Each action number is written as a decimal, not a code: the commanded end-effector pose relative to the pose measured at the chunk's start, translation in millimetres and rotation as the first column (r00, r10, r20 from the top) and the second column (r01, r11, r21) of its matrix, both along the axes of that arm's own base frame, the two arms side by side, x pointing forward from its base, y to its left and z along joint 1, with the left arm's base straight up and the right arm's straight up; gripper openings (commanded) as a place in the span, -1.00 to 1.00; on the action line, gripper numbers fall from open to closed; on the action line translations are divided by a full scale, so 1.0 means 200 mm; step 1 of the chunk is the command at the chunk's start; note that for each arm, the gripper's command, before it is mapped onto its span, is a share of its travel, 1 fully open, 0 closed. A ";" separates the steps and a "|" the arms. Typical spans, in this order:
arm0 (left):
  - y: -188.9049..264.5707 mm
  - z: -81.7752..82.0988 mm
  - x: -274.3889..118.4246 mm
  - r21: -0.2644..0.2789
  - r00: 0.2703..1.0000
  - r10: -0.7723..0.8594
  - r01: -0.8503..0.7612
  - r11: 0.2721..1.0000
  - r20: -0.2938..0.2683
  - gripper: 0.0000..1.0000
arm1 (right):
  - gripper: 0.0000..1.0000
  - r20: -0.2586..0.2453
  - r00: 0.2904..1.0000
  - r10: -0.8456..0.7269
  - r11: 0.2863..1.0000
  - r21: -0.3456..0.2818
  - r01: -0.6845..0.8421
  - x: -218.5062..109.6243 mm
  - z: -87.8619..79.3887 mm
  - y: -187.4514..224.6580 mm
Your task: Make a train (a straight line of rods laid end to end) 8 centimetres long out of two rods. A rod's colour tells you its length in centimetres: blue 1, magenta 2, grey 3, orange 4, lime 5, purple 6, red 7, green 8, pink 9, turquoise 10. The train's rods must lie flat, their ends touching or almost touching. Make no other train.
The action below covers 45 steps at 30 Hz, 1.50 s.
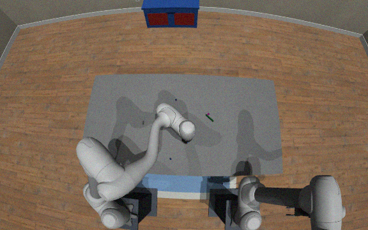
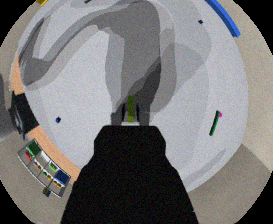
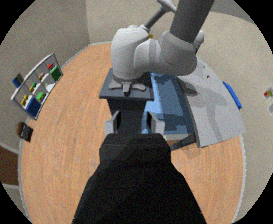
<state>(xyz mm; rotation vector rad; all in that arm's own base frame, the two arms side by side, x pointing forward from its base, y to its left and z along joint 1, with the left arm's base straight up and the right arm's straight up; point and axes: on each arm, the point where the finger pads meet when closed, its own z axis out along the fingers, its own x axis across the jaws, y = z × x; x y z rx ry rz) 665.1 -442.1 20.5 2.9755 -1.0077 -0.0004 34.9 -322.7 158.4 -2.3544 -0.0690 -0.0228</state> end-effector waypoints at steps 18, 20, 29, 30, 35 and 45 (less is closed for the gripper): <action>0.00 0.00 0.00 -0.001 1.000 0.000 0.000 1.000 0.001 -0.52 | 1.00 0.000 1.000 0.000 1.000 -0.001 0.000 0.00 0.00 0.00; 0.00 0.00 0.00 -0.001 1.000 0.000 0.000 1.000 0.001 -0.52 | 1.00 0.000 1.000 0.000 1.000 -0.001 0.000 0.00 0.00 0.00; 0.00 0.00 0.00 -0.001 1.000 0.000 0.000 1.000 0.001 -0.52 | 1.00 0.000 1.000 0.000 1.000 -0.001 0.000 0.00 0.00 0.00; 0.00 0.00 0.00 -0.001 1.000 0.000 0.000 1.000 0.001 -0.52 | 1.00 0.000 1.000 0.000 1.000 -0.001 0.000 0.00 0.00 0.00; 0.00 0.00 0.00 -0.001 1.000 0.000 0.000 1.000 0.001 -0.52 | 1.00 0.000 1.000 0.000 1.000 -0.001 0.000 0.00 0.00 0.00; 0.00 0.01 0.00 -0.001 1.000 0.000 0.000 1.000 0.001 -0.52 | 1.00 0.000 1.000 0.000 1.000 -0.001 0.000 0.00 0.00 0.00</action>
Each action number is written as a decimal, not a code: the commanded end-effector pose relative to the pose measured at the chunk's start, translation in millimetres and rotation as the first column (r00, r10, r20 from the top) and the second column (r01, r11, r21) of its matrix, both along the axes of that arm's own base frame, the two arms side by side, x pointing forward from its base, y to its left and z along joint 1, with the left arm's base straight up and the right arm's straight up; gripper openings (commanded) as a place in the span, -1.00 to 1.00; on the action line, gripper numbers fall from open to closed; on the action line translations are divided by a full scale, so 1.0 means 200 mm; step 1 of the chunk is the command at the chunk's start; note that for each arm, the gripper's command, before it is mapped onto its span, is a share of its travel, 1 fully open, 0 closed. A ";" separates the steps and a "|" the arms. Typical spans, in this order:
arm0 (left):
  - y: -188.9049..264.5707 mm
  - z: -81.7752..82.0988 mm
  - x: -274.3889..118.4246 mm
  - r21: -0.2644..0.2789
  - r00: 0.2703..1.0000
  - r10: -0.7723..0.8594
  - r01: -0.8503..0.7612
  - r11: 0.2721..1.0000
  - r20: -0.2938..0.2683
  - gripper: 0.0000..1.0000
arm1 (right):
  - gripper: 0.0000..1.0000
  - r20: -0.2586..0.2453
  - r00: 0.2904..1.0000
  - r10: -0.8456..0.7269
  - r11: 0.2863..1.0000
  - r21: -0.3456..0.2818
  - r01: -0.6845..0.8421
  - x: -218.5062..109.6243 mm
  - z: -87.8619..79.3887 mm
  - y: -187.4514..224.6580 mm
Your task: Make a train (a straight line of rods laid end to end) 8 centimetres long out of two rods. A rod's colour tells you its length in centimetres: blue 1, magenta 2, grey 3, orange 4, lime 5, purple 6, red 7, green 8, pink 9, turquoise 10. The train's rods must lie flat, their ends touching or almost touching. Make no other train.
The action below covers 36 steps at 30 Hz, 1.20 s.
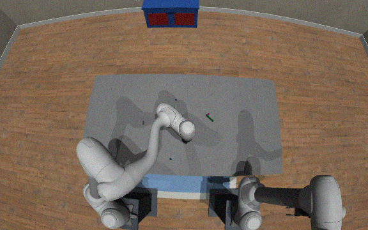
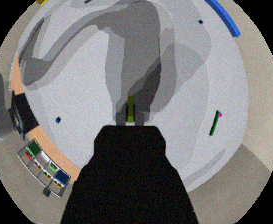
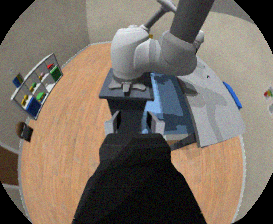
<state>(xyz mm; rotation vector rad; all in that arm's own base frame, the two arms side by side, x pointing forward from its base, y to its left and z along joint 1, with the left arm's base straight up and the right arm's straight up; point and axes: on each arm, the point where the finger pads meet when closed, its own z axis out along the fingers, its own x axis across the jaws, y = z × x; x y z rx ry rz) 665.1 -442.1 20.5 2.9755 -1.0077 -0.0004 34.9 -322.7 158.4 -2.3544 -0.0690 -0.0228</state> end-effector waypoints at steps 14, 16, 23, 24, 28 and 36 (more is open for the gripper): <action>0.00 0.28 0.00 -0.001 1.000 0.000 0.000 1.000 0.001 -0.52 | 1.00 0.000 1.000 0.000 1.000 -0.001 0.000 0.00 0.00 0.00; 0.00 0.36 0.00 -0.001 1.000 0.000 0.000 1.000 0.001 -0.52 | 1.00 0.000 1.000 0.000 1.000 -0.001 0.000 0.00 0.00 0.00; 0.00 0.50 0.00 -0.001 1.000 0.000 0.000 1.000 0.001 -0.52 | 1.00 0.000 1.000 0.000 1.000 -0.001 0.000 0.00 0.00 0.00; 0.00 0.50 0.00 -0.001 1.000 0.000 0.000 1.000 0.001 -0.52 | 1.00 0.000 1.000 0.000 1.000 -0.001 0.000 0.00 0.00 0.00; 0.00 0.50 0.00 -0.001 1.000 0.000 0.000 1.000 0.001 -0.52 | 1.00 0.000 1.000 0.000 1.000 -0.001 0.000 0.00 0.00 0.00; 0.02 0.51 0.02 -0.001 1.000 -0.013 0.013 1.000 0.001 -0.52 | 1.00 0.000 1.000 0.000 1.000 -0.001 0.000 0.00 0.00 0.00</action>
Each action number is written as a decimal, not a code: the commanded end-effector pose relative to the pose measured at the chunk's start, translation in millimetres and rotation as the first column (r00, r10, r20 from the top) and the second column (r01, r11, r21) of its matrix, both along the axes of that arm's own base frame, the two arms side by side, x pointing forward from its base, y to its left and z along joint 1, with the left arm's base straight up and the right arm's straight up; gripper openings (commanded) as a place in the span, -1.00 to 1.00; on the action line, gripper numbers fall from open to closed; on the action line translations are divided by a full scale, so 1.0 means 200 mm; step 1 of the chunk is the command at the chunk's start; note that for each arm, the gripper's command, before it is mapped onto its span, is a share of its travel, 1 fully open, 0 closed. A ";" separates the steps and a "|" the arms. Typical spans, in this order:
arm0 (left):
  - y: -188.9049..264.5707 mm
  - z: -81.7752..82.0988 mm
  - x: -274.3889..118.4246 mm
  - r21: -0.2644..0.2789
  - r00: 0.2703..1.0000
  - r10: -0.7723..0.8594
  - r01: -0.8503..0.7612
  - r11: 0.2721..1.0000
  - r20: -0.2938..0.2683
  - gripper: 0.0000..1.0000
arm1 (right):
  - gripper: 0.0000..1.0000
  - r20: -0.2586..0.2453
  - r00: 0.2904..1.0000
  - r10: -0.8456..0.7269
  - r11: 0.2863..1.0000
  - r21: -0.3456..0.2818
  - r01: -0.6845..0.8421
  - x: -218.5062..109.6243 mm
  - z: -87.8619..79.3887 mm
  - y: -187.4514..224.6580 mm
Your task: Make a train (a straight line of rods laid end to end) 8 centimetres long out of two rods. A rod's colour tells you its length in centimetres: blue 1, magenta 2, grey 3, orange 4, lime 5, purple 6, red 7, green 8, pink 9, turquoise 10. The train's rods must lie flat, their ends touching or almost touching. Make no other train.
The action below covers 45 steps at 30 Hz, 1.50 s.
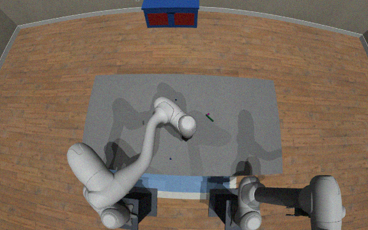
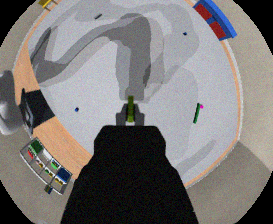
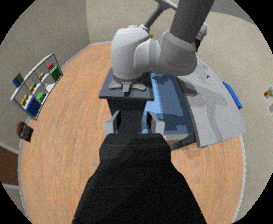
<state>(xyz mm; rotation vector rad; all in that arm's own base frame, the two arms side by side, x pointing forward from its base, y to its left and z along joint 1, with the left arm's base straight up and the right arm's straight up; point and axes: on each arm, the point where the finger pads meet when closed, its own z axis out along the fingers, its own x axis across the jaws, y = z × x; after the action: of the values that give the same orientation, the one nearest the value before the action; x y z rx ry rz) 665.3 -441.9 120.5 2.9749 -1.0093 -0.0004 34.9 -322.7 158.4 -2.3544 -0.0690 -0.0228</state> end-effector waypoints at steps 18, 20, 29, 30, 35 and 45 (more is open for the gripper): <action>0.69 0.01 0.41 0.000 0.944 -0.329 0.329 0.945 0.002 -0.52 | 1.00 0.000 1.000 0.000 1.000 -0.001 0.000 0.00 0.00 0.00; 0.77 0.01 0.45 0.000 0.932 -0.362 0.362 0.932 0.002 -0.52 | 1.00 0.000 1.000 0.000 1.000 -0.001 0.000 0.00 0.00 0.00; 1.10 0.01 0.57 0.001 0.867 -0.498 0.498 0.867 0.001 -0.52 | 1.00 0.000 1.000 0.000 1.000 -0.001 0.000 0.00 0.00 0.00; 1.14 0.01 0.58 0.001 0.858 -0.513 0.513 0.858 0.001 -0.52 | 1.00 0.000 1.000 0.000 1.000 -0.001 0.000 0.00 0.00 0.00; 1.35 0.01 0.64 0.001 0.808 -0.589 0.589 0.808 0.001 -0.52 | 1.00 0.000 1.000 0.000 1.000 -0.001 0.000 0.00 0.00 0.00; 1.73 0.01 0.70 0.001 0.698 -0.716 0.716 0.698 0.001 -0.52 | 1.00 0.000 1.000 0.000 1.000 -0.001 0.000 0.00 0.00 0.00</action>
<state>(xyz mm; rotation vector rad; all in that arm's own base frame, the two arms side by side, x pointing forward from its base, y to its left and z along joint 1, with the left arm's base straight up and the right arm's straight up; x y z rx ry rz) 799.6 -129.4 120.7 2.4347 -1.9971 -0.0048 34.9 -322.7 158.4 -2.3544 -0.0690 -0.0228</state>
